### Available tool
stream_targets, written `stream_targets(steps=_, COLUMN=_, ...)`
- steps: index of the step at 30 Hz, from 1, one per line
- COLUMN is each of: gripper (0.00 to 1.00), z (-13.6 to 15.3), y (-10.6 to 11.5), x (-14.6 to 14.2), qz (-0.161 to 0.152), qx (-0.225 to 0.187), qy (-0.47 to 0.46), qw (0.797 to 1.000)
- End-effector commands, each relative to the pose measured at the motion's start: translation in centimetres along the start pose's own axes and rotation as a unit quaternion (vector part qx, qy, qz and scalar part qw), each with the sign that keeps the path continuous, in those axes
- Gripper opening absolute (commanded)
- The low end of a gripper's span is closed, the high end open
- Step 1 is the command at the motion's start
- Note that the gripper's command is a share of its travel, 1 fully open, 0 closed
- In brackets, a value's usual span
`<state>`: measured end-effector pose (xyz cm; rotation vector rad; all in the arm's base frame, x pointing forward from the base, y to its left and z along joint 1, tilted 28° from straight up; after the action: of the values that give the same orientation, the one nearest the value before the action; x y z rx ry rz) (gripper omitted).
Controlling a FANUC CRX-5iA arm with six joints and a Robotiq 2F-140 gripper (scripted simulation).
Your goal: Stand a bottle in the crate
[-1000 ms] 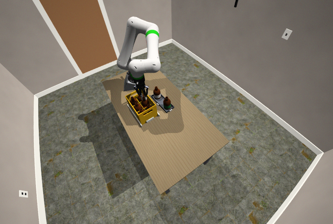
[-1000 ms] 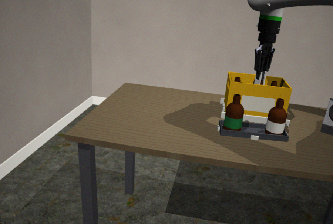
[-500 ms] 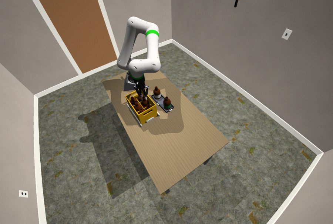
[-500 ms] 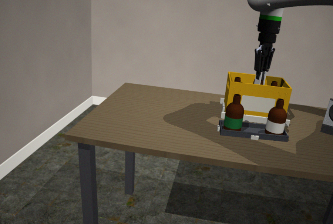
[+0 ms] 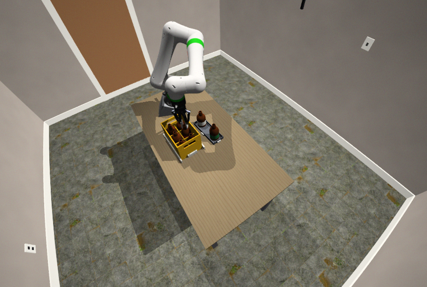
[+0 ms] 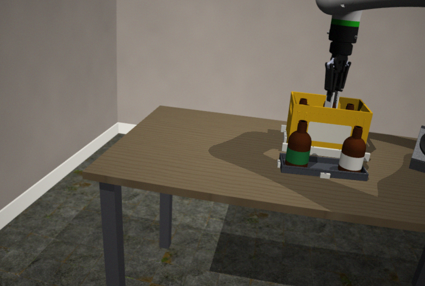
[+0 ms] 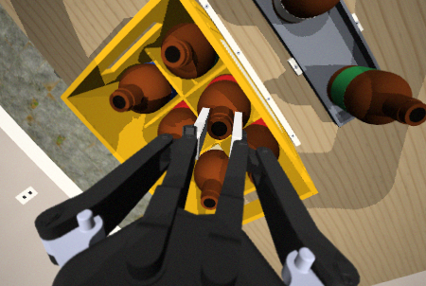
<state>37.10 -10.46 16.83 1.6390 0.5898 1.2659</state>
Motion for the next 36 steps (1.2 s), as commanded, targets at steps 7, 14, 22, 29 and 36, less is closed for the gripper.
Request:
stream_targets(steps=7, gripper=0.00, z=0.0, y=-0.1, x=0.0, qz=0.000, qx=0.000, qy=0.000, qw=1.000)
stream_targets(steps=14, gripper=0.00, z=0.0, y=-0.4, x=0.0, qz=0.000, qx=0.000, qy=0.000, qw=1.000)
stream_targets(steps=22, gripper=0.00, z=0.0, y=-0.6, x=0.0, qz=0.000, qx=0.000, qy=0.000, qw=1.000)
stream_targets(steps=29, gripper=0.00, z=0.0, y=-1.0, x=0.0, qz=0.000, qx=0.000, qy=0.000, qw=1.000)
stream_targets(steps=36, gripper=0.00, z=0.0, y=-1.3, x=0.0, qz=0.000, qx=0.000, qy=0.000, qw=1.000)
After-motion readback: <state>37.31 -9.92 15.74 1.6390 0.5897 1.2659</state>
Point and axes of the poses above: the point where the finger pads meet when closed, its own y axis back along the fingers, its own x axis across the jaws, z = x × y, the point moved 3 cm from there along y, back along the fingers, and after that the axes turned 14 degrees about y, right-handed, at the moved point
